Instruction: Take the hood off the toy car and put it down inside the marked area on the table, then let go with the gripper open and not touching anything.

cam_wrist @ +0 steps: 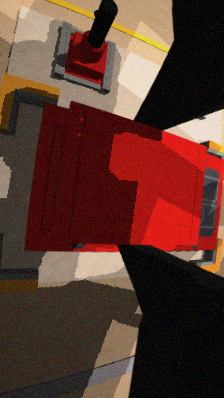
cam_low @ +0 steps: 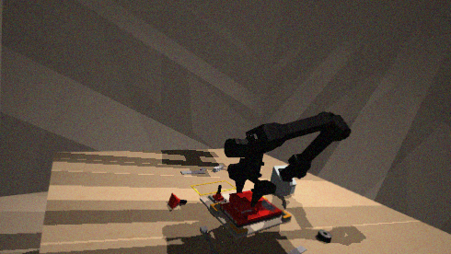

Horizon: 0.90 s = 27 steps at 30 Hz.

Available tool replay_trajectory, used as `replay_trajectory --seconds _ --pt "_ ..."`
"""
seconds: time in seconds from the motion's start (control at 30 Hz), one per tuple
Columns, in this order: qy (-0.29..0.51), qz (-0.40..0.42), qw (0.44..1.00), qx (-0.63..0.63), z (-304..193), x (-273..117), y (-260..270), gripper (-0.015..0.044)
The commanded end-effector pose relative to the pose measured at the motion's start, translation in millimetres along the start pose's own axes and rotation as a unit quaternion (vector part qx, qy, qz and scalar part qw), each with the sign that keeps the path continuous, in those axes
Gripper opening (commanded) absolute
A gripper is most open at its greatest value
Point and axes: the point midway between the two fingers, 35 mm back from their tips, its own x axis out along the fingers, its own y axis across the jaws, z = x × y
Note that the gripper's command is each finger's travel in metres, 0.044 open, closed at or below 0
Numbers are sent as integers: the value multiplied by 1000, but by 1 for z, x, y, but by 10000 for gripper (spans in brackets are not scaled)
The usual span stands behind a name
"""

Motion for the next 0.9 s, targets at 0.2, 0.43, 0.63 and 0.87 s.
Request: replay_trajectory --seconds 0.2,0.43,0.63,0.87 --pt "-6 -2 1000 -3 3 -13 0 0" --pt "-5 -3 1000 -3 3 -44 -1 0" --pt "-3 -1 1000 0 2 -43 -1 0" --pt "-4 -12 1000 22 7 -46 -36 0"
